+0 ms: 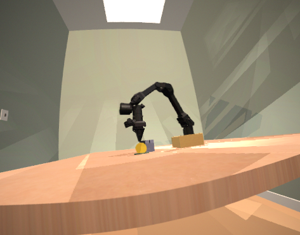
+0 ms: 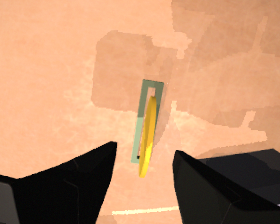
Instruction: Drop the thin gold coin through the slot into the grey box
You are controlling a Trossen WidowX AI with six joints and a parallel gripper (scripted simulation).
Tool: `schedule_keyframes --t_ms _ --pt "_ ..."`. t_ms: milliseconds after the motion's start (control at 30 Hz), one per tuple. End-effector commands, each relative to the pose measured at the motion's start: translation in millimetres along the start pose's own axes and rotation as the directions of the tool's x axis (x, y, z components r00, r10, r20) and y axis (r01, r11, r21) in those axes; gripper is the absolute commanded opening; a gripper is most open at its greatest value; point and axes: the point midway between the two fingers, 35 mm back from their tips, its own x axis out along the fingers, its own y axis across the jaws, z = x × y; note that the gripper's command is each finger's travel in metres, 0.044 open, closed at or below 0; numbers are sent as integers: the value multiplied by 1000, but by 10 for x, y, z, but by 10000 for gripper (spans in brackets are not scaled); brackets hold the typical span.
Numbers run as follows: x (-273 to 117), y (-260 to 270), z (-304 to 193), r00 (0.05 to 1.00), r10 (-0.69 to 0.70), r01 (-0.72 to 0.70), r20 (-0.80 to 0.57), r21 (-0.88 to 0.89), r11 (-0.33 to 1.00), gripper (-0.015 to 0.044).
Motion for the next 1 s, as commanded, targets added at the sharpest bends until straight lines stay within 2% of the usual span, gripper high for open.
schedule_keyframes --t_ms 0,967 --pt "116 -13 -26 1000 -7 7 -14 4 1000 161" --pt "590 -24 -55 1000 -7 8 -14 4 1000 161"
